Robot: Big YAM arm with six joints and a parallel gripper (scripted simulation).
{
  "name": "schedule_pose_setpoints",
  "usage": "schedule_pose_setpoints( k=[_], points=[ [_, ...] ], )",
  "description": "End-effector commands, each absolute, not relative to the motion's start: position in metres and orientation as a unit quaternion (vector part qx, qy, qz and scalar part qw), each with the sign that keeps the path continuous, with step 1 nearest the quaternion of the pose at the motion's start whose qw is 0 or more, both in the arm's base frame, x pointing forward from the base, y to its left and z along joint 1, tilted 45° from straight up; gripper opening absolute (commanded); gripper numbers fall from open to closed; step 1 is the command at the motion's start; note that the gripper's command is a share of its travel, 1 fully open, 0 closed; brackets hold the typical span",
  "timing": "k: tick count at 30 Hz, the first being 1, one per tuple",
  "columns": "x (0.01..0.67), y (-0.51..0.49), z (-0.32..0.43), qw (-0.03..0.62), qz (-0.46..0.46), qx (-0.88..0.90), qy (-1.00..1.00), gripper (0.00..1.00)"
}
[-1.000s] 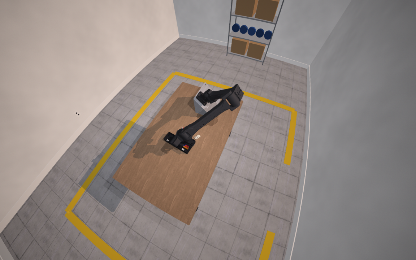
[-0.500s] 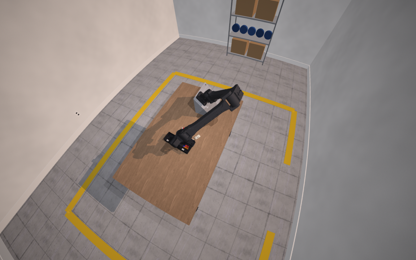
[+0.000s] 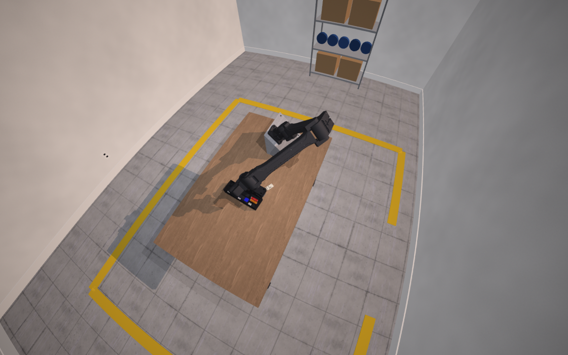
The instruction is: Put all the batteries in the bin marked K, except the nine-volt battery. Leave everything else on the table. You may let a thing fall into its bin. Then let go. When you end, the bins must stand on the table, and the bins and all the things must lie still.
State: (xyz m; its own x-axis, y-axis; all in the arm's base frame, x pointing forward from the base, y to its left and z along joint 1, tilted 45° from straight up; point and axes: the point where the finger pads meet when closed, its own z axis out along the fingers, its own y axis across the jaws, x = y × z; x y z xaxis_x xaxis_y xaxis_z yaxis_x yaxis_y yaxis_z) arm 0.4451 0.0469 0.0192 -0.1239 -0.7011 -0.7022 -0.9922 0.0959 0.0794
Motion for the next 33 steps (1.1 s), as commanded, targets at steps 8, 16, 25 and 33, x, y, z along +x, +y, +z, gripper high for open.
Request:
schedule_pose_setpoints(
  k=[8,16,25,33],
  points=[
    [0.467,0.004,0.055,0.276,0.26,-0.617,0.689,1.0],
    [0.466,-0.019,0.084,0.279,0.254,-0.62,0.688,1.0],
    [0.464,-0.039,0.095,0.274,0.262,-0.617,0.69,1.0],
    [0.466,-0.037,0.105,0.278,0.253,-0.624,0.685,1.0]
  ],
)
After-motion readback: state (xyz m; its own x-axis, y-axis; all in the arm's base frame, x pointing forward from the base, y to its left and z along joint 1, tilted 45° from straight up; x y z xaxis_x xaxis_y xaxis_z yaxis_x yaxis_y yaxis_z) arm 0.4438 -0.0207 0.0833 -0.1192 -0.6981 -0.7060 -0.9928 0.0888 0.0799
